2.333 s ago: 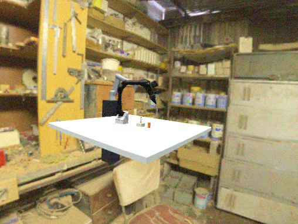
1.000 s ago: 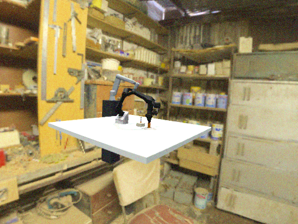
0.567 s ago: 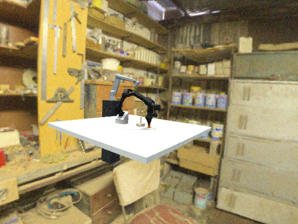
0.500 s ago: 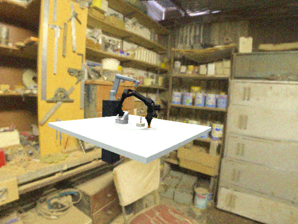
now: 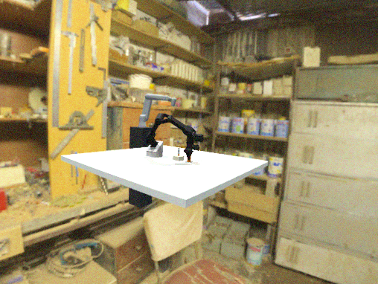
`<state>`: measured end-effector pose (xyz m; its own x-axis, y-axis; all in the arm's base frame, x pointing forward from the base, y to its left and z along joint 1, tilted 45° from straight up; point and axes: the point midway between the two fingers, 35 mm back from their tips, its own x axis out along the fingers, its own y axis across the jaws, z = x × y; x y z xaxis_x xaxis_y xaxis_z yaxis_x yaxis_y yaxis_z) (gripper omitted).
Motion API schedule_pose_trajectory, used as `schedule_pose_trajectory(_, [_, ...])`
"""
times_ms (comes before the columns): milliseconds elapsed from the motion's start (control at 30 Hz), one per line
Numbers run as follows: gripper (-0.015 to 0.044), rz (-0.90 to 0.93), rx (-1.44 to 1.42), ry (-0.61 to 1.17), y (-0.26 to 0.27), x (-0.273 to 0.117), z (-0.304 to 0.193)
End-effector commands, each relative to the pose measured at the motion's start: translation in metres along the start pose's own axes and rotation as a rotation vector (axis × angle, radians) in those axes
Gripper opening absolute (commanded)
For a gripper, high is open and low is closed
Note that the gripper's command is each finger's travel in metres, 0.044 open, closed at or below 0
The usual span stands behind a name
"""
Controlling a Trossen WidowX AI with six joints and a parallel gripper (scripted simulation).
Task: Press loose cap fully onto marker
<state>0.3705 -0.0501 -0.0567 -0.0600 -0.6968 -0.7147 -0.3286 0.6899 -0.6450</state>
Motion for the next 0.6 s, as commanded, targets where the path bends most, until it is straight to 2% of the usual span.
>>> schedule_pose_trajectory(0, [0.0098, -0.003, -0.005, 0.002, 0.0, 0.001, -0.001])
schedule_pose_trajectory(67, [0.0084, -0.003, -0.005, 0.002, 0.0, 0.001, -0.001])
schedule_pose_trajectory(167, [0.0005, -0.003, -0.005, 0.002, 0.0, -0.004, 0.0])
schedule_pose_trajectory(567, [0.0, 0.0, -0.005, 0.0, 0.001, -0.045, 0.001])
